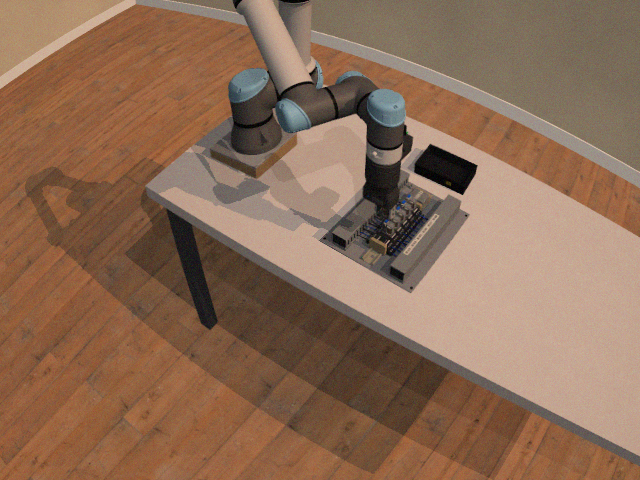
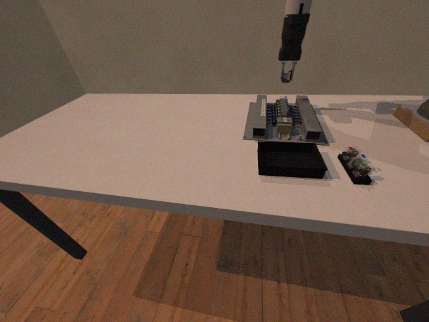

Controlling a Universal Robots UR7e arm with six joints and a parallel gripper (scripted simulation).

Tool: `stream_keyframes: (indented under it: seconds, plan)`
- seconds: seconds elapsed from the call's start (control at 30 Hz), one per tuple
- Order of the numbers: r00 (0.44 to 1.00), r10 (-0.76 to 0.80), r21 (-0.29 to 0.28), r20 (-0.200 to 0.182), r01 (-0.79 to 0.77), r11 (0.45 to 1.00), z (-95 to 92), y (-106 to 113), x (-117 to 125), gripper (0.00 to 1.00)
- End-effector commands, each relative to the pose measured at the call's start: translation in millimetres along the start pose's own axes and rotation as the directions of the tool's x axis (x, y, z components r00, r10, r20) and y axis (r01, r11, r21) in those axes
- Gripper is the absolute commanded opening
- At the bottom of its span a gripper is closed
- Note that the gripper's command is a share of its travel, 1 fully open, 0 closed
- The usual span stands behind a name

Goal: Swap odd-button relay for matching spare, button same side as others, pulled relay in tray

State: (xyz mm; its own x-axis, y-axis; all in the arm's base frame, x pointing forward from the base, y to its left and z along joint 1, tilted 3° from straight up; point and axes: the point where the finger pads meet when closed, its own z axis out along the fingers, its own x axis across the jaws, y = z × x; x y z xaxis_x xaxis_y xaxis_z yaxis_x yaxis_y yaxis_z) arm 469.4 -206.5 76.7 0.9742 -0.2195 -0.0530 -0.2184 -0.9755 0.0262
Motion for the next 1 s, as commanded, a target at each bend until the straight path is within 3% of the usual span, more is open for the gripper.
stream_keyframes:
  seconds: [0.0, 0.23, 0.4, 0.8, 0.97]
  plan:
    - [1.000, 0.000, -0.001, -0.002, 0.000, 1.000, -0.3, 0, 0, 0.00]
    - [1.000, 0.000, -0.001, -0.002, 0.000, 1.000, -0.3, 0, 0, 0.00]
    - [1.000, 0.000, -0.001, -0.002, 0.000, 1.000, 6.6, -59, 0, 0.00]
    - [1.000, 0.000, -0.001, -0.002, 0.000, 1.000, 6.6, -59, 0, 0.00]
    - [1.000, 0.000, -0.001, -0.002, 0.000, 1.000, 13.4, -118, 0, 0.00]
